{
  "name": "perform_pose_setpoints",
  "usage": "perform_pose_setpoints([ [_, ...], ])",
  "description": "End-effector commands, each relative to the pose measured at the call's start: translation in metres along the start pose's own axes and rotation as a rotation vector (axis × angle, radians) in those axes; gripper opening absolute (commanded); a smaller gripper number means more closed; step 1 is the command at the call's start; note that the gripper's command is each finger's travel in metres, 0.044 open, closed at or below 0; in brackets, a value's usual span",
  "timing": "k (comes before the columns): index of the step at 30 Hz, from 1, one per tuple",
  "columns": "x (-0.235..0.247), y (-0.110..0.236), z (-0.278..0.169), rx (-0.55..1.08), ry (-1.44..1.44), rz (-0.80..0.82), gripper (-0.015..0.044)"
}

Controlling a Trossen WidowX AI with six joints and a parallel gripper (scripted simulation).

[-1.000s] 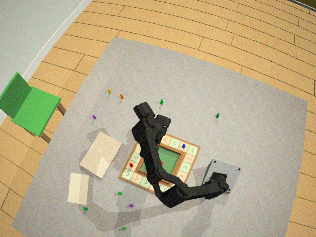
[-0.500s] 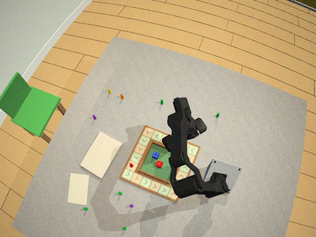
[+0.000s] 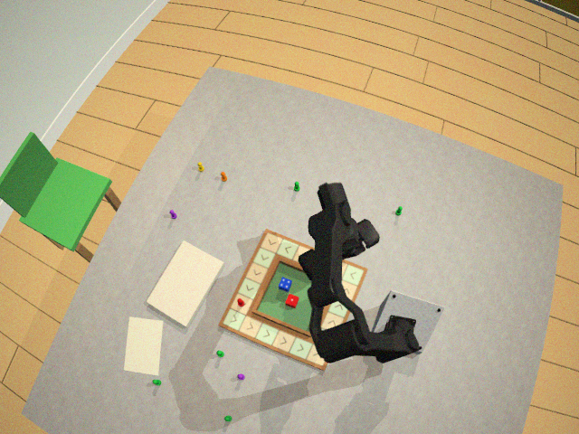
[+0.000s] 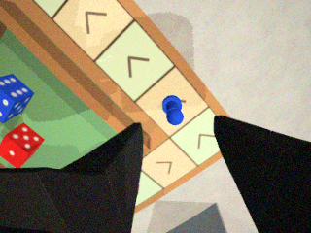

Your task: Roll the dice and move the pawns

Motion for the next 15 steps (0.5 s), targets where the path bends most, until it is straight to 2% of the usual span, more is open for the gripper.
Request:
perform_pose_setpoints([
  [1, 0.000, -0.010, -0.002, 0.010, -0.010, 0.007, 0.0200],
  [15, 0.000, -0.032, -0.002, 0.010, -0.010, 0.008, 0.0200],
])
Point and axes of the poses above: the point midway between the two fingers, 35 mm back from their tips, its own y axis back along the fingers, its own x axis across the jaws, z = x × y, the point moved 7 cm from there along y, back along the fingers, and after that the axes turned 12 degrees about y, right-handed, at the moved point
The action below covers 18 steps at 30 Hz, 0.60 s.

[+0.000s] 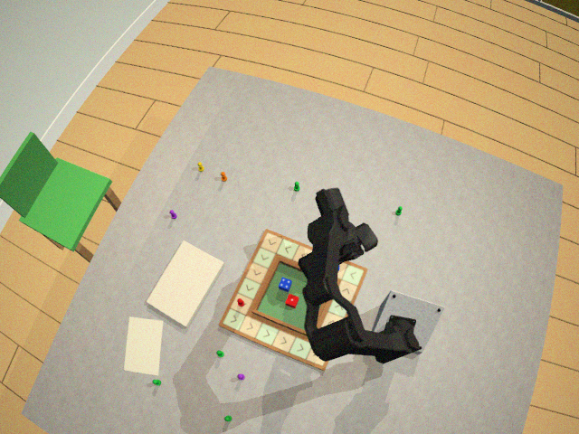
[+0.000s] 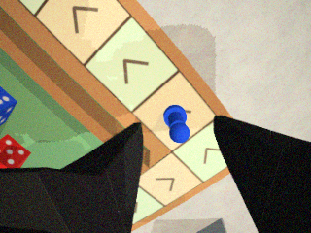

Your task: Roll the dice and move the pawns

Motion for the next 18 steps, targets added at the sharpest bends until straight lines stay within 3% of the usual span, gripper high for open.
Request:
perform_pose_setpoints([
  [1, -0.0006, -0.0117, -0.0027, 0.013, -0.012, 0.008, 0.0200],
  [9, -0.0004, -0.0202, -0.0036, 0.013, -0.011, 0.009, 0.0200],
  [16, -0.0004, -0.0202, -0.0036, 0.013, -0.011, 0.009, 0.0016],
  [18, -0.0004, -0.0202, -0.0036, 0.013, -0.011, 0.009, 0.0003],
])
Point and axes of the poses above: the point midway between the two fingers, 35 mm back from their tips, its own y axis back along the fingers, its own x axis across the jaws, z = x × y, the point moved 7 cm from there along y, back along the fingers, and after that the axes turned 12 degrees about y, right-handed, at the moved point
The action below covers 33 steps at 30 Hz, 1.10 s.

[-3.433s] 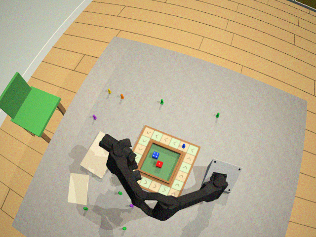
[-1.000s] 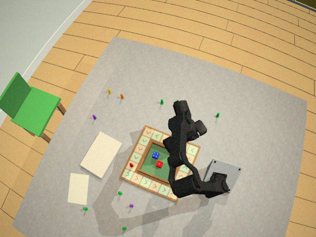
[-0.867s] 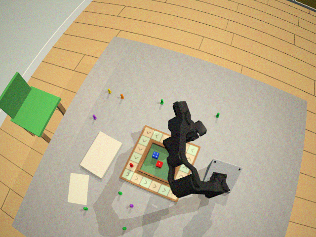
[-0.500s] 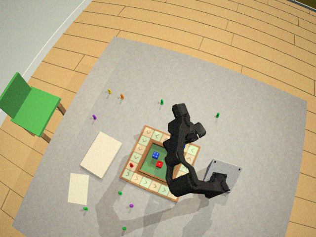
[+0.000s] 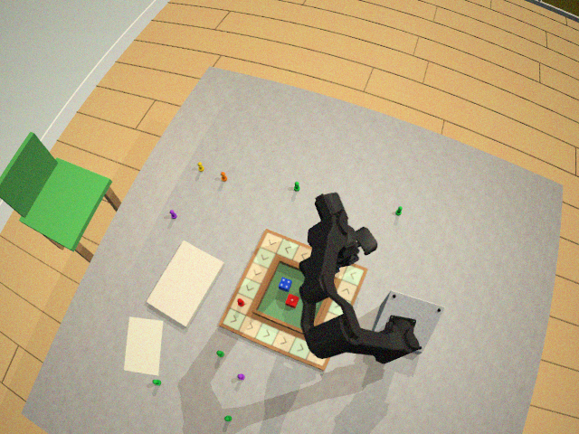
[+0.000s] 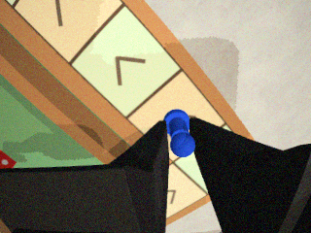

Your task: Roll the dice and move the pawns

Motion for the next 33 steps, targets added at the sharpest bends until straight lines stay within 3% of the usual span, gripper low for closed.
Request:
perform_pose_setpoints([
  [1, 0.000, -0.002, -0.001, 0.004, -0.008, 0.005, 0.0000],
  [7, -0.001, 0.001, 0.000, 0.003, -0.008, 0.004, 0.0000],
  [28, -0.001, 0.117, 0.010, 0.003, -0.010, 0.000, 0.0000],
  [33, 0.000, 0.125, 0.009, 0.004, -0.010, 0.001, 0.0000],
])
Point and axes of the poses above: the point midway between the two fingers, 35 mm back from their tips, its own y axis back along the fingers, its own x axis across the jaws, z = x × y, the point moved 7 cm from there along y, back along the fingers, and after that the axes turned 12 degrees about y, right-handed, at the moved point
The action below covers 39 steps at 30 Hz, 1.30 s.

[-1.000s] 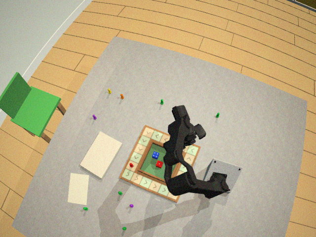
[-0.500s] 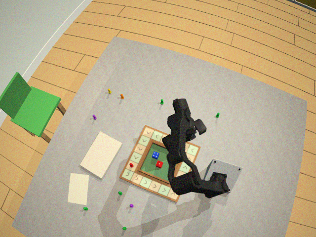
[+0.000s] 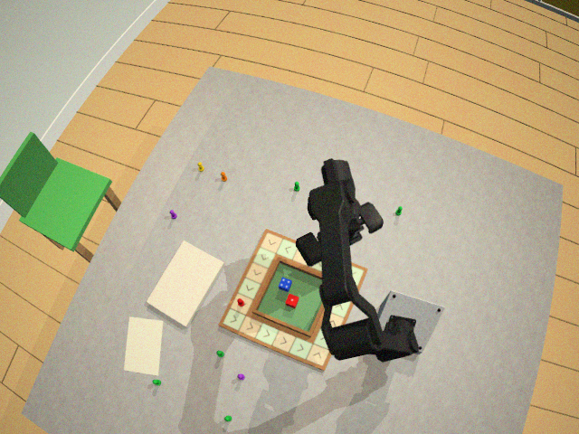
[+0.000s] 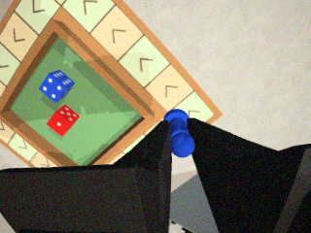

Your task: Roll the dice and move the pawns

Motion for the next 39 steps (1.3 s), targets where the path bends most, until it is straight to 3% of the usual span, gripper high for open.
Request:
perform_pose_setpoints([
  [1, 0.002, 0.010, -0.002, 0.004, 0.008, -0.004, 0.0000],
  [14, 0.025, -0.008, 0.063, -0.007, 0.007, -0.015, 0.0000],
  [28, 0.065, -0.050, 0.131, -0.005, 0.027, -0.007, 0.0000],
  [39, 0.081, -0.068, 0.151, -0.001, 0.017, 0.003, 0.0000],
])
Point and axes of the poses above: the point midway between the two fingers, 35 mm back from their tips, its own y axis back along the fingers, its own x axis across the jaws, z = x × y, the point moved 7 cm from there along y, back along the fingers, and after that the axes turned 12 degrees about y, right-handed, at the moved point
